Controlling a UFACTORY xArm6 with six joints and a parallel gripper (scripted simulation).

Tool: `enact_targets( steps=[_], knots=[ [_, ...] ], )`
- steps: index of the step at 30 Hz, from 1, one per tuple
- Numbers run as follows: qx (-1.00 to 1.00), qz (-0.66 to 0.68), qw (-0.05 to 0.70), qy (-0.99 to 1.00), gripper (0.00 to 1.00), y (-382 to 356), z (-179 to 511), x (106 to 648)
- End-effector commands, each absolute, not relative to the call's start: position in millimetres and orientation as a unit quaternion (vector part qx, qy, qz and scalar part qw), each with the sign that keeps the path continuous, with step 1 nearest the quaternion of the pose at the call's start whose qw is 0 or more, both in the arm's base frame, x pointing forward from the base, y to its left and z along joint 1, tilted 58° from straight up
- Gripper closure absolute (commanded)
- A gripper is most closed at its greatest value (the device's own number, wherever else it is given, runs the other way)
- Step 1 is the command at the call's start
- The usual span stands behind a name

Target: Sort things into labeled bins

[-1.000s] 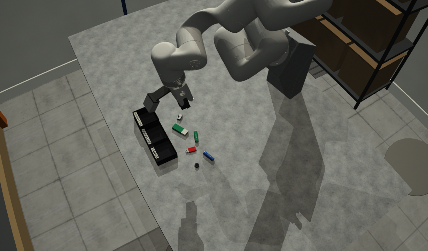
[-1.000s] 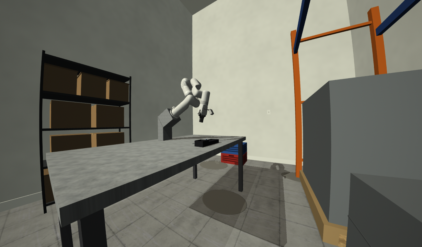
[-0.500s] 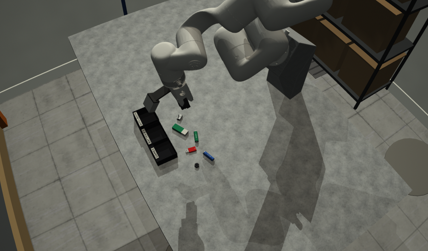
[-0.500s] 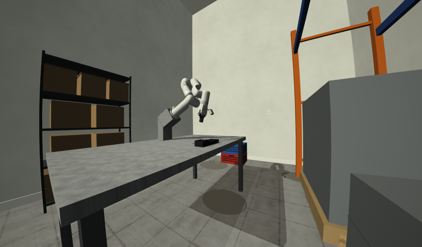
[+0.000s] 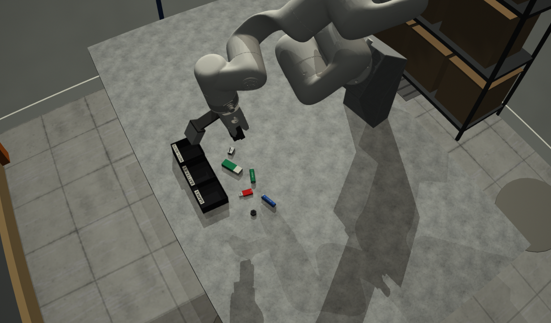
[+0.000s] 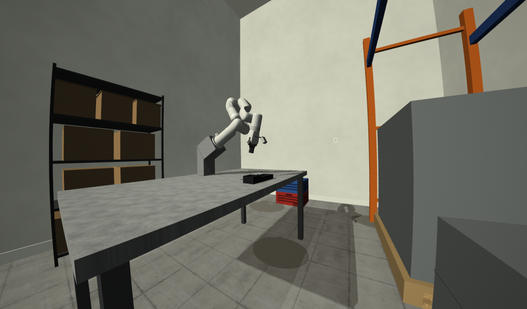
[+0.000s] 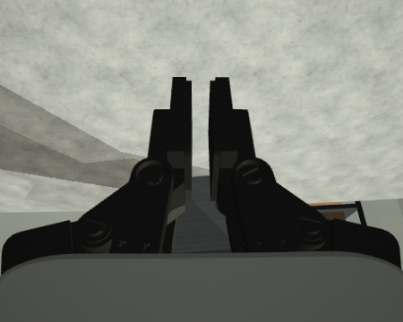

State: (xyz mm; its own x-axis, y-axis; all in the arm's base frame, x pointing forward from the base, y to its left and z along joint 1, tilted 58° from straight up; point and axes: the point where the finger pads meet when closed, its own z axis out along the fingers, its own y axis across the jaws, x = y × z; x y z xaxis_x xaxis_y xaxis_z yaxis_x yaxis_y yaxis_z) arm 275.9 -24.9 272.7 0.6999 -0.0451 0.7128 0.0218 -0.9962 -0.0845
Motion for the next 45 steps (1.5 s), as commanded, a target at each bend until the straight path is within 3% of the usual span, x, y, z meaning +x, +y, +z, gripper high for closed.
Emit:
enact_targets(
  steps=[1, 11, 45],
  knots=[
    [-0.887, -0.457, 0.061, 0.011, 0.93, -24, 274, 274],
    [-0.885, -0.460, 0.068, 0.024, 0.93, -61, 275, 317],
    [-0.883, -0.464, 0.069, 0.026, 0.93, -60, 279, 321]
  ],
)
